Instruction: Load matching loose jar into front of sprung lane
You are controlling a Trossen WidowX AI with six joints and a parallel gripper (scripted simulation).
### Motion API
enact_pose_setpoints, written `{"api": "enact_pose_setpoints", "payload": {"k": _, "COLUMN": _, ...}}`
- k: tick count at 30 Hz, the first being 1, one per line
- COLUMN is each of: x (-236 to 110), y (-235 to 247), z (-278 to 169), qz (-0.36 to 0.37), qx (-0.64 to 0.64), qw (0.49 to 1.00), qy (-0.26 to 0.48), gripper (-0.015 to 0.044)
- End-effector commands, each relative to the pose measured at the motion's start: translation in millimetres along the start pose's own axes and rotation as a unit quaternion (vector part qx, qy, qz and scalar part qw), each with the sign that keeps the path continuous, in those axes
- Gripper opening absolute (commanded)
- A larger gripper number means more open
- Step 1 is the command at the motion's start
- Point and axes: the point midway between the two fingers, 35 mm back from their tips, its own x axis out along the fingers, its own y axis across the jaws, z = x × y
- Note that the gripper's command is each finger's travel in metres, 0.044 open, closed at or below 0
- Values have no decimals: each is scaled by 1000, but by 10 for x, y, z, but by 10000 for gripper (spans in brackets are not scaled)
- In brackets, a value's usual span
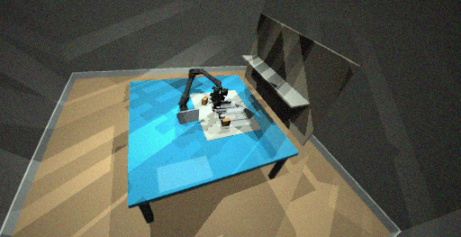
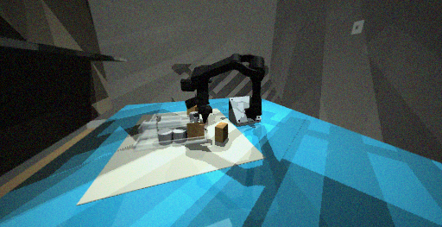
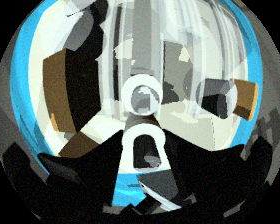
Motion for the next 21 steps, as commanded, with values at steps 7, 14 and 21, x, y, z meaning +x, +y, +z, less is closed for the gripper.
{"api": "enact_pose_setpoints", "payload": {"k": 7, "x": -15, "y": 15, "z": 89, "qz": 1, "qx": -5, "qw": 1000, "qy": -8, "gripper": 0}}
{"api": "enact_pose_setpoints", "payload": {"k": 14, "x": -16, "y": 17, "z": 114, "qz": 1, "qx": -5, "qw": 1000, "qy": -8, "gripper": 0}}
{"api": "enact_pose_setpoints", "payload": {"k": 21, "x": -17, "y": 19, "z": 140, "qz": 1, "qx": -5, "qw": 1000, "qy": -8, "gripper": 0}}
